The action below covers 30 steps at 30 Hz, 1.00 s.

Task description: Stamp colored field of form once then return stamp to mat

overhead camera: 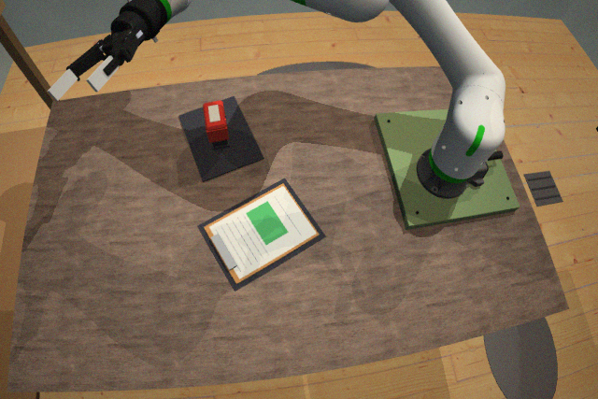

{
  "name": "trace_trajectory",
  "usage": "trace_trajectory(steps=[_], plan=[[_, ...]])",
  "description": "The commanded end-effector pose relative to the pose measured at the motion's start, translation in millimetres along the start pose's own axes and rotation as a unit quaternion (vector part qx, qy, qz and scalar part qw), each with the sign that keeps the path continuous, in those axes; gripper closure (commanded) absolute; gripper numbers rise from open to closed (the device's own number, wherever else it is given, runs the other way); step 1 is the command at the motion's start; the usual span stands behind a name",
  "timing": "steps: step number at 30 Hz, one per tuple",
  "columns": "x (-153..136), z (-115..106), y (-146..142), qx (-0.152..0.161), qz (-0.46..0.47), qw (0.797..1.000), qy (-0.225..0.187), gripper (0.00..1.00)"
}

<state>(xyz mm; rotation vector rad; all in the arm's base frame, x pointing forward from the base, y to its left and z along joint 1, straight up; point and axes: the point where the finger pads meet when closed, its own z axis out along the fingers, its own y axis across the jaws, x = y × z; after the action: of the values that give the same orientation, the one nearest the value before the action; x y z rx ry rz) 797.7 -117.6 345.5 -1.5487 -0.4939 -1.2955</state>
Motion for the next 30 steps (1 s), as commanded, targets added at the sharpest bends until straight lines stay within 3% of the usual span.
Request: trace_trajectory(steps=[1,20,23,27,29,30], plan=[[0,0,0,0.0,0.0,1.0,0.0,0.0],[-2,-1,-1,0.0,-0.003,1.0,-0.006,0.0],[-12,-12,-4,0.001,-0.019,0.999,-0.045,0.0],[-46,-45,-13,0.008,-0.074,0.983,-0.17,0.0],[-46,-45,-13,0.008,-0.075,0.982,-0.172,0.0],[-58,-56,-16,0.011,-0.094,0.972,-0.215,0.0]])
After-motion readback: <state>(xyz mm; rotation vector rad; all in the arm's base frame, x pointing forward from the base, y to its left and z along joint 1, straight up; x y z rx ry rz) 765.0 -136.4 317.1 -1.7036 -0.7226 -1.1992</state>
